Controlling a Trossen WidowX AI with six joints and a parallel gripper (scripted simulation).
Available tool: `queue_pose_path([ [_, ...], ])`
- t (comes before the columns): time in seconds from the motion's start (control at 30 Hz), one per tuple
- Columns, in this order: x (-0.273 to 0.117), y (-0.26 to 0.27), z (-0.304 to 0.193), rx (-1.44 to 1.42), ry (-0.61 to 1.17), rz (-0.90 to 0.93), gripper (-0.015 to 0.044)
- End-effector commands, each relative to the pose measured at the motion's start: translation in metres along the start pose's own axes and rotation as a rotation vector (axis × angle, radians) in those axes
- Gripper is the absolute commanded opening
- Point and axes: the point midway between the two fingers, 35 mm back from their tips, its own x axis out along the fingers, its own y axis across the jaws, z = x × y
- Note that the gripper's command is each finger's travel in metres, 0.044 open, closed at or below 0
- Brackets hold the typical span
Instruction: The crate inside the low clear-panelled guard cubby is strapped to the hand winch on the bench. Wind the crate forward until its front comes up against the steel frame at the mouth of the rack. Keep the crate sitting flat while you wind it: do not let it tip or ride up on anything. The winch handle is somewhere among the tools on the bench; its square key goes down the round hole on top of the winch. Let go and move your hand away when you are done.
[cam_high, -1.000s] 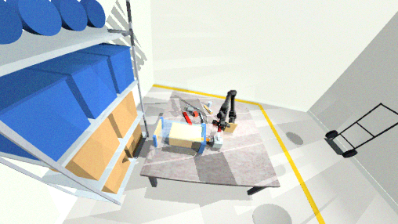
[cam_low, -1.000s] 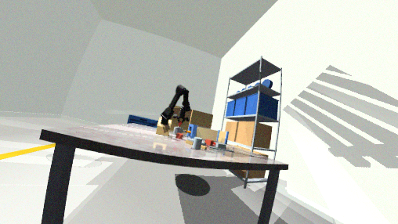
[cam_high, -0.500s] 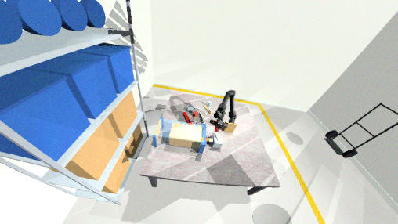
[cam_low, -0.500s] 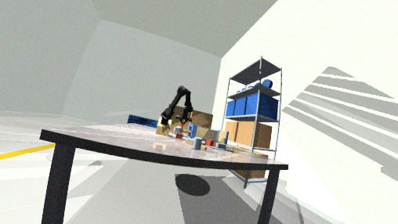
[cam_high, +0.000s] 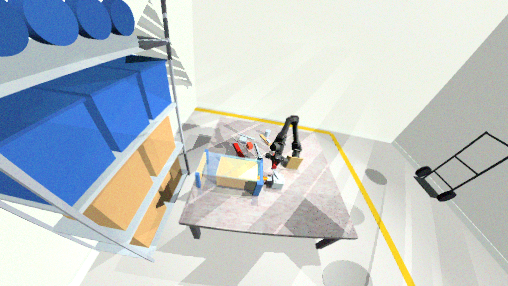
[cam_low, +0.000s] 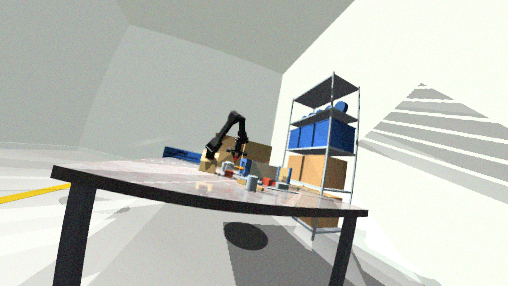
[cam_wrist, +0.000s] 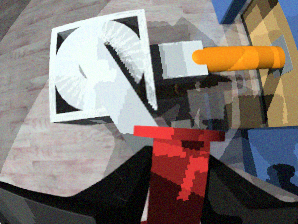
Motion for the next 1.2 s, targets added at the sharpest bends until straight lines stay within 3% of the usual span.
queue_pose_path([
  [0.0,0.005,-0.012,0.010,0.004,-0.013,-0.020,0.0000],
  [1.17,0.025,-0.036,0.058,0.005,-0.017,-0.022,0.0000],
])
